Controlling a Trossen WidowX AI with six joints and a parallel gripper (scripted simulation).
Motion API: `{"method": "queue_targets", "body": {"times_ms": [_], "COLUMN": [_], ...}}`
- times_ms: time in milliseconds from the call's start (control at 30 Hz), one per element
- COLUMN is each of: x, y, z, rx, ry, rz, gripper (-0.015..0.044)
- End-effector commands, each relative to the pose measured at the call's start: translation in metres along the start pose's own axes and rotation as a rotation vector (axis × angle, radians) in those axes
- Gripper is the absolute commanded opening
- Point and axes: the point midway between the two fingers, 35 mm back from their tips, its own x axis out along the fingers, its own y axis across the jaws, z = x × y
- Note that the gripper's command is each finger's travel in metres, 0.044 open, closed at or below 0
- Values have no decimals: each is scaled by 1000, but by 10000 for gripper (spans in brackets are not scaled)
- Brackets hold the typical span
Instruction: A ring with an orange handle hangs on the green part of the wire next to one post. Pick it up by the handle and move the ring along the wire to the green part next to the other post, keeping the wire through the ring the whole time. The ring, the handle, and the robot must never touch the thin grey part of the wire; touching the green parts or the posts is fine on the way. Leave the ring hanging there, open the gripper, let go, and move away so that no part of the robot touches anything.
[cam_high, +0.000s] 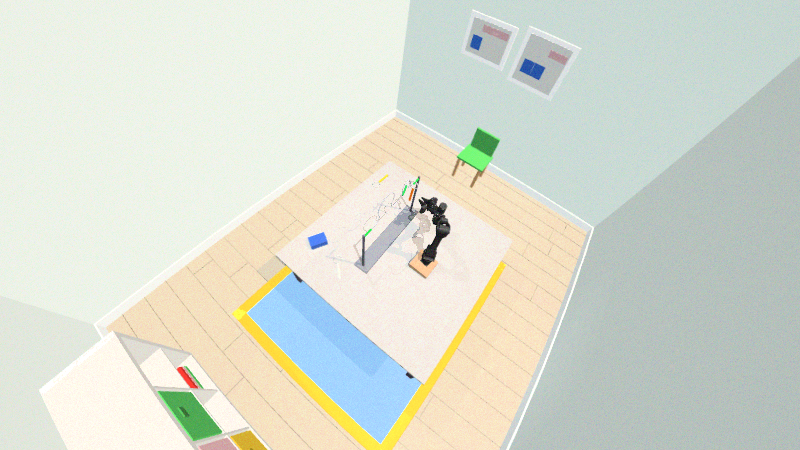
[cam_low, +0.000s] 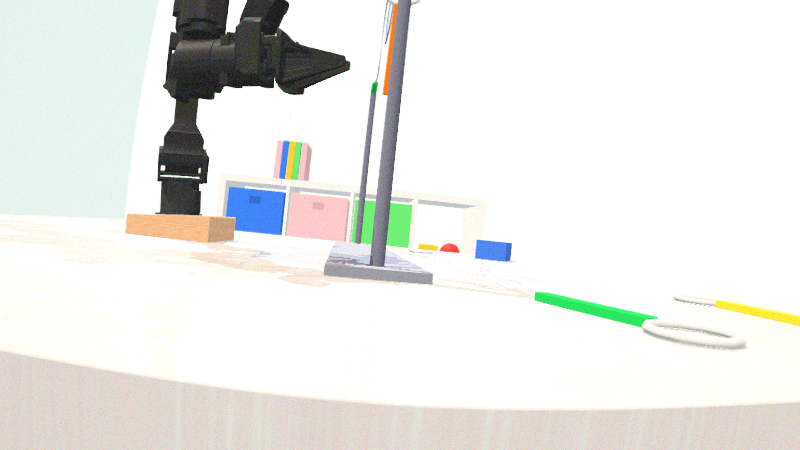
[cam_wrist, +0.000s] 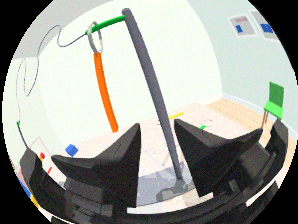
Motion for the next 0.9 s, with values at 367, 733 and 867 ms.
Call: {"method": "queue_targets", "body": {"times_ms": [367,733,867], "x": [-28,-26,-28], "y": [18,-9,-22], "z": [-64,-57,-53], "rx": [-270,-288,-299], "ry": [-46,15,62], "rz": [159,98,64], "gripper": [160,160,160]}}
